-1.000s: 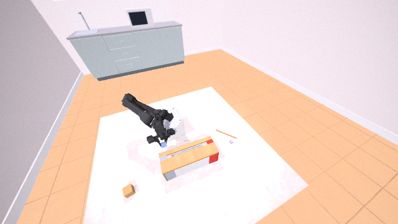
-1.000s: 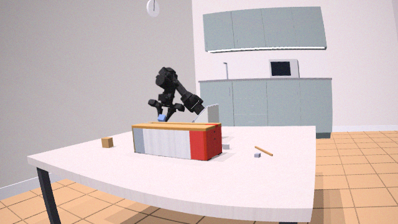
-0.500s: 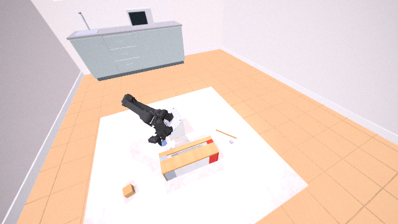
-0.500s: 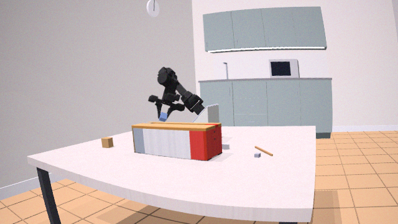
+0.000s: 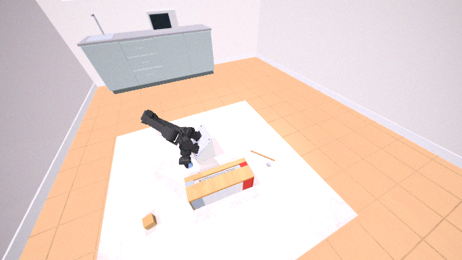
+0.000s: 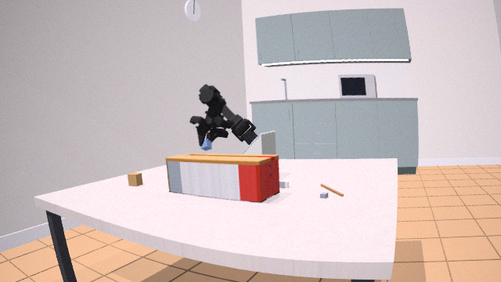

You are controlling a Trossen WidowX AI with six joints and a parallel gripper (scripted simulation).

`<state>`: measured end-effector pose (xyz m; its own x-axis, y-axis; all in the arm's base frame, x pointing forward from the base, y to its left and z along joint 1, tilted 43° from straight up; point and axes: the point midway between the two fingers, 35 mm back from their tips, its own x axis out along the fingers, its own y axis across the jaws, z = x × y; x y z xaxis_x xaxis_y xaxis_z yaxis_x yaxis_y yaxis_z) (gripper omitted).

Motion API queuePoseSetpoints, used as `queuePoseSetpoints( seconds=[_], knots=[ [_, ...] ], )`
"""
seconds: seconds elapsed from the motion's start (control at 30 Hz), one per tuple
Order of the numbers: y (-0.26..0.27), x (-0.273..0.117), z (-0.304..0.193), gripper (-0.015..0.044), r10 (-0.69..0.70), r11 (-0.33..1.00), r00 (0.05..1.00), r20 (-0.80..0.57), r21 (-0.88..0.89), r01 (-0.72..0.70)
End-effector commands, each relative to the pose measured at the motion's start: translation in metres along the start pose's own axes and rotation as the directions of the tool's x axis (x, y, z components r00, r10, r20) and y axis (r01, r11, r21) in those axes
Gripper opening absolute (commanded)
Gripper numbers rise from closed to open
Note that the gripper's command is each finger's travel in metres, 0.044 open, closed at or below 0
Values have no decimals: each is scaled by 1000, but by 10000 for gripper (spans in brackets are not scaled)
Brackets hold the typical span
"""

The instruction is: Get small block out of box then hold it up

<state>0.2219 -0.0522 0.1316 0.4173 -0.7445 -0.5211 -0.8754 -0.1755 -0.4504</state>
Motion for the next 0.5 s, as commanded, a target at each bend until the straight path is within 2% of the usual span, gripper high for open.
queuePoseSetpoints(
  seconds=[0.0,0.23,0.47],
  knots=[
    [-2,-3,-2,0,-9,990,1000,-11,-141,8],
    [-3,-8,-5,0,-22,913,999,-24,-409,10],
    [-4,-14,-7,0,-36,765,999,-37,-644,3]
  ],
)
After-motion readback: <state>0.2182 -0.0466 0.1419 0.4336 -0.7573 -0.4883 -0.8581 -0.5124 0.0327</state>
